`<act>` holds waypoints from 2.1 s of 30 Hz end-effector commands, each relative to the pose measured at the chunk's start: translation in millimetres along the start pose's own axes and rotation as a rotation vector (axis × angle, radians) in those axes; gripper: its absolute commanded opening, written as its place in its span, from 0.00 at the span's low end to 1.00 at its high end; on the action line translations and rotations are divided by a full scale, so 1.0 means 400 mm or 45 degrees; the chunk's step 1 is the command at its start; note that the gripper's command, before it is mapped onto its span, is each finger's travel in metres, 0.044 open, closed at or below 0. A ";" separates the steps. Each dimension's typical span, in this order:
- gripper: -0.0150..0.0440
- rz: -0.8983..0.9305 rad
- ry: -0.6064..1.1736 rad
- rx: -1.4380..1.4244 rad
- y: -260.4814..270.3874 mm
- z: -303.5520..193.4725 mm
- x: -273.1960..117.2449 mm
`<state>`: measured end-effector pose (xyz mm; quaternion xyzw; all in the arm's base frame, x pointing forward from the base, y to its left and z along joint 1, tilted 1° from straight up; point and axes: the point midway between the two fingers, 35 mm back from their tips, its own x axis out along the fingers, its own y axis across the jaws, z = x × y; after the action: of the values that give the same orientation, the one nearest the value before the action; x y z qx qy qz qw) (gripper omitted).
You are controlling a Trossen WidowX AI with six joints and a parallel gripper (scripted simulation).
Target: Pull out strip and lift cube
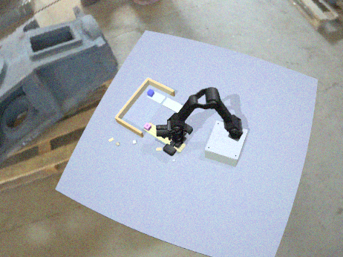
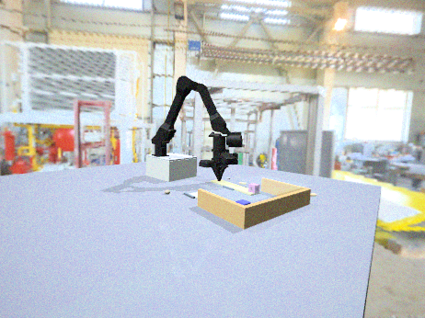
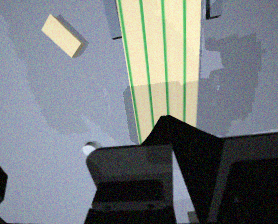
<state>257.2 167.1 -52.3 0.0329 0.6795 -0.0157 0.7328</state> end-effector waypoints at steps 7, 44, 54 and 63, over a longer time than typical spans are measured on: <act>0.25 -0.019 0.039 -0.005 -0.010 -0.061 0.013; 0.25 -0.019 0.043 -0.005 -0.014 -0.152 0.011; 0.25 -0.019 0.043 -0.005 -0.014 -0.152 0.011; 0.25 -0.019 0.043 -0.005 -0.014 -0.152 0.011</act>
<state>205.7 170.1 -56.3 0.0318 0.6816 -0.0136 0.7309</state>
